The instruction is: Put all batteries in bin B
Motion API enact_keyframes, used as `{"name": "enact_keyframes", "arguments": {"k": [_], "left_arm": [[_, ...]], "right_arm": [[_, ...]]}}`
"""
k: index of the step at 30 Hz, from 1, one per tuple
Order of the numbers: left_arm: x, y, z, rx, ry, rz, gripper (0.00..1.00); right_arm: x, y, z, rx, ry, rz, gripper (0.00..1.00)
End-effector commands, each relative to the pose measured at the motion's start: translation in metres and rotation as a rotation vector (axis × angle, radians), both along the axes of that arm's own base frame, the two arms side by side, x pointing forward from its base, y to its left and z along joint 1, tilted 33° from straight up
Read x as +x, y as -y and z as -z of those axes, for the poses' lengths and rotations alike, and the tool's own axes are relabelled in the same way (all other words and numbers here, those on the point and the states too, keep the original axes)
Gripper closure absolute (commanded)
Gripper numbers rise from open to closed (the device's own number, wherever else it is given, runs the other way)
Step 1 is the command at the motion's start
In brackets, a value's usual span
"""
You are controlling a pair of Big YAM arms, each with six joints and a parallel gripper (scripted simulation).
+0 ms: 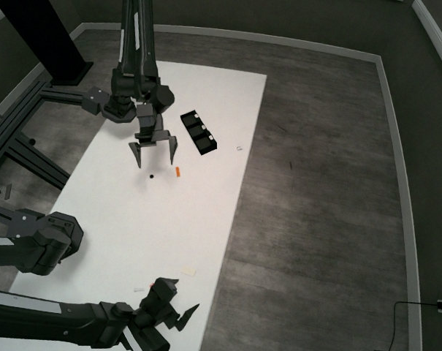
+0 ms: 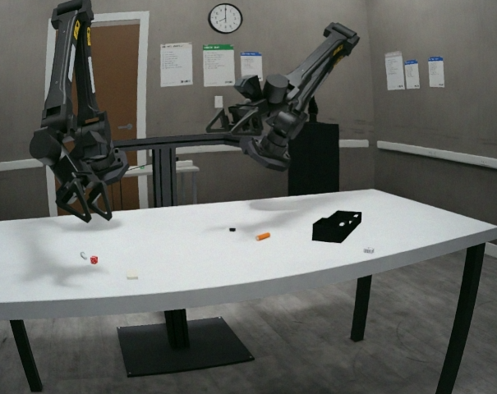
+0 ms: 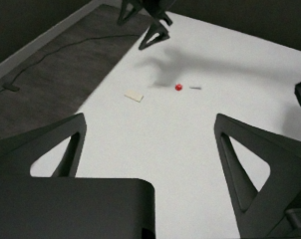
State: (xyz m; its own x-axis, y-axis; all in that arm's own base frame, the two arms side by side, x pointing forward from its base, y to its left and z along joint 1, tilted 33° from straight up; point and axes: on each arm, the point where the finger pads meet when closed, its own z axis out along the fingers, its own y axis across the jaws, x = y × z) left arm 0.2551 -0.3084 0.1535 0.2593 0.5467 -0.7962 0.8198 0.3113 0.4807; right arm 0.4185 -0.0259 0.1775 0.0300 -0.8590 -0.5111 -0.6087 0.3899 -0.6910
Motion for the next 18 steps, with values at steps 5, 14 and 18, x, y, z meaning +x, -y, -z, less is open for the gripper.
{"name": "enact_keyframes", "arguments": {"k": [5, 14, 18], "left_arm": [[0.003, 0.004, -0.018, -0.008, -0.019, -0.003, 0.0], [-0.005, -0.004, -0.021, 0.022, -0.073, -0.01, 0.0], [-0.01, -0.008, -0.022, 0.037, -0.099, -0.014, 0.0]], "right_arm": [[0.001, 0.0, -0.003, -0.002, 0.007, -0.001, 0.0], [0.001, 0.0, -0.003, -0.002, 0.007, -0.001, 0.0], [0.001, 0.0, -0.003, -0.002, 0.007, -0.001, 0.0]]}}
